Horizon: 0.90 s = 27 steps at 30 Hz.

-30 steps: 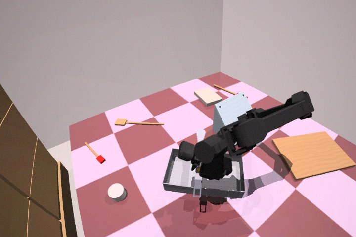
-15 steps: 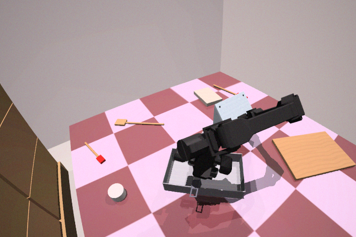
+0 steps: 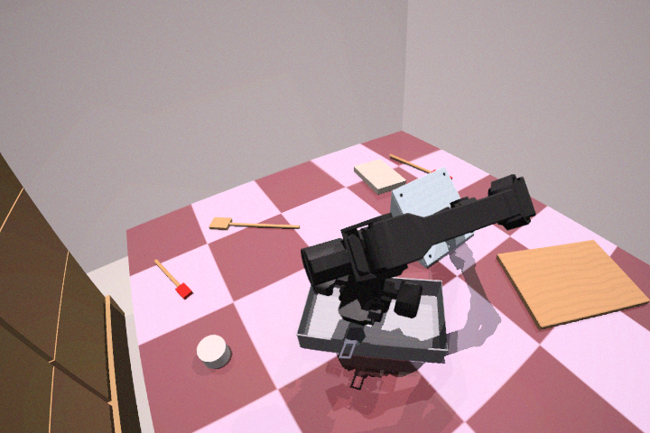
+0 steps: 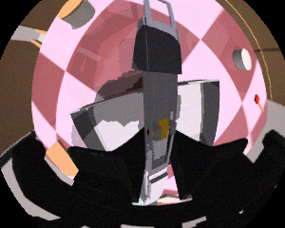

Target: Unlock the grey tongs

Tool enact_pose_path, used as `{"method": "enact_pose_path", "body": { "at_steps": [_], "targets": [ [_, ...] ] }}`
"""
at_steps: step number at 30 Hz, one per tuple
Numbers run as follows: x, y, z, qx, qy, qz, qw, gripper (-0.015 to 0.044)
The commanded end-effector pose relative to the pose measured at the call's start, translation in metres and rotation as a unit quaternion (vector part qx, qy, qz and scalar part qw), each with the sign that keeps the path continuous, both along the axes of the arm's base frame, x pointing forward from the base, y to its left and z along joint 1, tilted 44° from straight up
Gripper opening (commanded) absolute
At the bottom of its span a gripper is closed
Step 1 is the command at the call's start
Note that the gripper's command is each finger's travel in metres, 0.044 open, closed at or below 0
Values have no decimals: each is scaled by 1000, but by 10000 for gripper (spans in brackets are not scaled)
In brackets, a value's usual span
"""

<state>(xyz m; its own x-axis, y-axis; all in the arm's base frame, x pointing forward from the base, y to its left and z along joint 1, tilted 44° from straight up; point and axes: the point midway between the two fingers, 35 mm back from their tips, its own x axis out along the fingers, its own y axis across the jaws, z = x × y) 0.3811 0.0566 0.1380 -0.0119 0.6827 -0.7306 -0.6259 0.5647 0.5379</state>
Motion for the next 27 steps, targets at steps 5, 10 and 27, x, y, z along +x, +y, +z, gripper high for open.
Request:
{"method": "enact_pose_path", "body": {
  "at_steps": [5,10,27],
  "targets": [
    [1,0,2,9,3,1,1000,-150],
    [-6,11,14,3,-12,17,1000,-150],
    [-67,75,100,-5,-128,131,983,-150]
  ]
}}
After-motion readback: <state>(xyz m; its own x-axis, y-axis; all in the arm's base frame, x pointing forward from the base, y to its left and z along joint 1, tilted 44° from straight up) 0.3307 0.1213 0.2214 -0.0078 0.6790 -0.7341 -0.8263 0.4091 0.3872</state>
